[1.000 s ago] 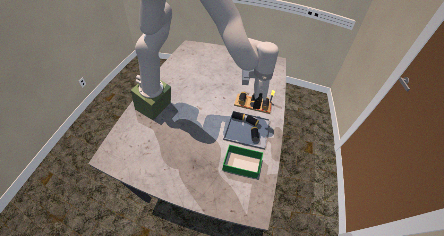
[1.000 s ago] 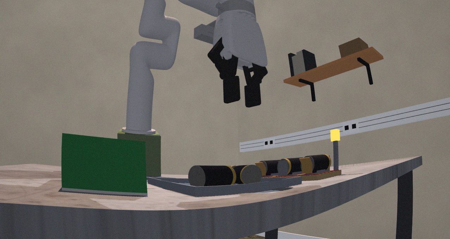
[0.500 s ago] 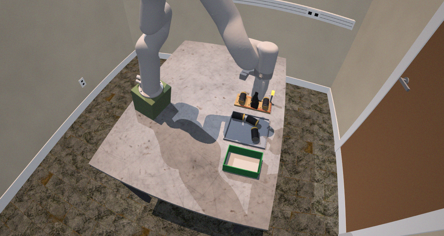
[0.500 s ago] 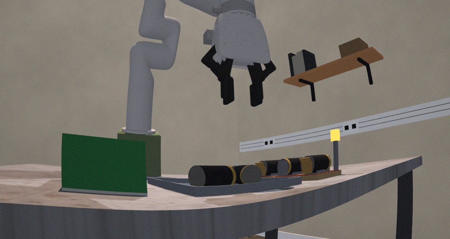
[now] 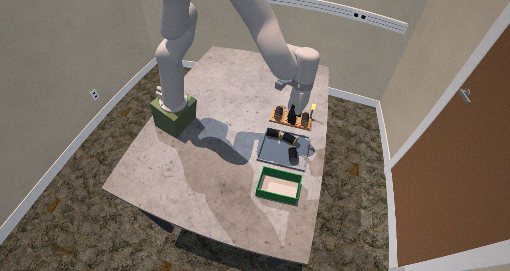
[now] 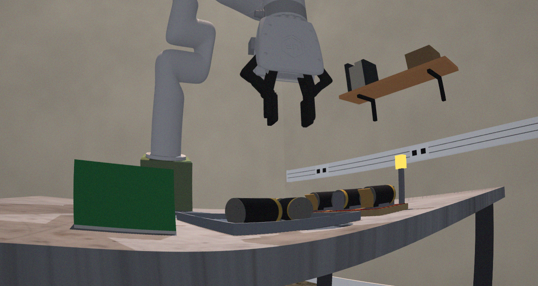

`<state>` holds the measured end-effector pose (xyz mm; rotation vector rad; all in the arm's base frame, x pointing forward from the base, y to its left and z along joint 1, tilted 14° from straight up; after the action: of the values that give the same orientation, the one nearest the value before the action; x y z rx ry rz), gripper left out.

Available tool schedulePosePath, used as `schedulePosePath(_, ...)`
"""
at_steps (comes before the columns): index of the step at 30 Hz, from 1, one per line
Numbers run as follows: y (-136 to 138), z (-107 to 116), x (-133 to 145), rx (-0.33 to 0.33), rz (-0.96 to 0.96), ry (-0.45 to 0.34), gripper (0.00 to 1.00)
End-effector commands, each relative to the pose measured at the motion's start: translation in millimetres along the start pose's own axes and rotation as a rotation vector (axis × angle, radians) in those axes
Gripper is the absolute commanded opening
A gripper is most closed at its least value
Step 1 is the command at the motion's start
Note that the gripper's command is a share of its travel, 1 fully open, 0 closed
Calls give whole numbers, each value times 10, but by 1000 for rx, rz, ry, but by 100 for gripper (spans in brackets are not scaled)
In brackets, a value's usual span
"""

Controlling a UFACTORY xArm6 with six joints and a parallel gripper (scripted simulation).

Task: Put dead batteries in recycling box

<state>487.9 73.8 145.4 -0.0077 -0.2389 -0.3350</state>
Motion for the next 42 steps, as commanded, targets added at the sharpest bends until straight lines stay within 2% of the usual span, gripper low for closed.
schedulePosePath(1, 7, 15, 13, 2, -4, -4, 51)
schedulePosePath(7, 7, -34, 13, 2, -4, -4, 51)
schedulePosePath(12, 8, -648, 16, 2, -4, -4, 51)
schedulePosePath(14, 8, -763, 17, 2, -4, -4, 51)
schedulePosePath(42, 16, -769, 32, 2, -4, -4, 51)
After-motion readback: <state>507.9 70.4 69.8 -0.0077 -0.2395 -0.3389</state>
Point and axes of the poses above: the point where the finger pads meet when closed, its own z axis back along the fingers, its own y axis across the jaws, x = y × z, the point moved 2 cm from there along z, back along the fingers, and after that the axes turned 3 degrees about -z, right-handed, at the moved point
